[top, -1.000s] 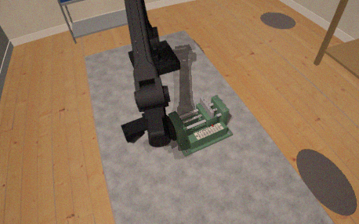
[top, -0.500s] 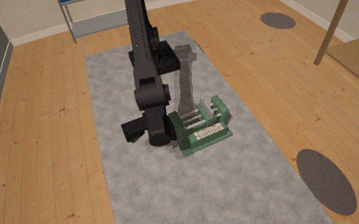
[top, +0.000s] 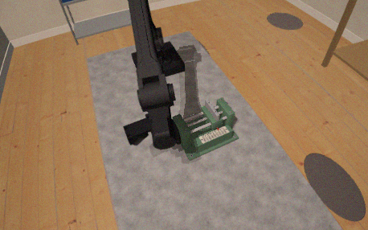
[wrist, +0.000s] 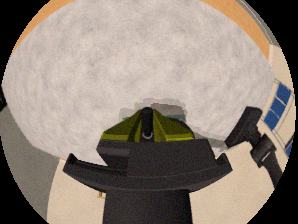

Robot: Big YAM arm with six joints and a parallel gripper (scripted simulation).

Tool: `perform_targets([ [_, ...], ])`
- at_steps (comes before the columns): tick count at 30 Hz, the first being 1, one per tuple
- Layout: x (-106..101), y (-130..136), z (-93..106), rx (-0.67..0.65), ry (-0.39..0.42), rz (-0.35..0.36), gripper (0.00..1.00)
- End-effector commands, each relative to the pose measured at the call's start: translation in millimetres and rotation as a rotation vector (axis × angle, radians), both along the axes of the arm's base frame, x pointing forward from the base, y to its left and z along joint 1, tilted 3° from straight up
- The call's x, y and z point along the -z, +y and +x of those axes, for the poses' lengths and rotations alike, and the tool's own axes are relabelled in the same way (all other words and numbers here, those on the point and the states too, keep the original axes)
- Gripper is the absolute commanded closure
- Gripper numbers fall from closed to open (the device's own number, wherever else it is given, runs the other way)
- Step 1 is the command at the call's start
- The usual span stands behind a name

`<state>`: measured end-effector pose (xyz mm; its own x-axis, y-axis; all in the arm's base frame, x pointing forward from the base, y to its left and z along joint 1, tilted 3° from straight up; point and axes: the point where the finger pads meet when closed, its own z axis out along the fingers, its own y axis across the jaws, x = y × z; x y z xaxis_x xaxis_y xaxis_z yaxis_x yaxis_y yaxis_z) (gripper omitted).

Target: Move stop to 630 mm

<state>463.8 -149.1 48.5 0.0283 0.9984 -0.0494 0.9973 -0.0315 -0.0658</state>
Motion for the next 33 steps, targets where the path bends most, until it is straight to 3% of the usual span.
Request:
perform_targets([
  [1, -66.6, 2.9, 50.2, -0.01, -0.159, -0.034, 0.94],
  [7, -83.5, 4.2, 34.5, -0.01, -0.157, -0.033, 0.94],
  [18, -93.4, 3.4, 30.0, -0.026, -0.178, -0.04, 0.94],
  [19, -88.3, 4.7, 20.9, -0.032, -0.165, -0.037, 0.94],
  [20, -72.5, 4.3, -1.1, -0.022, -0.124, -0.026, 0.94],
  [24, -73.4, 0.8, -32.2, -0.008, -0.099, -0.019, 0.94],
  [33, -73.0, 6.0, -41.7, -0.019, -0.098, -0.019, 0.94],
])
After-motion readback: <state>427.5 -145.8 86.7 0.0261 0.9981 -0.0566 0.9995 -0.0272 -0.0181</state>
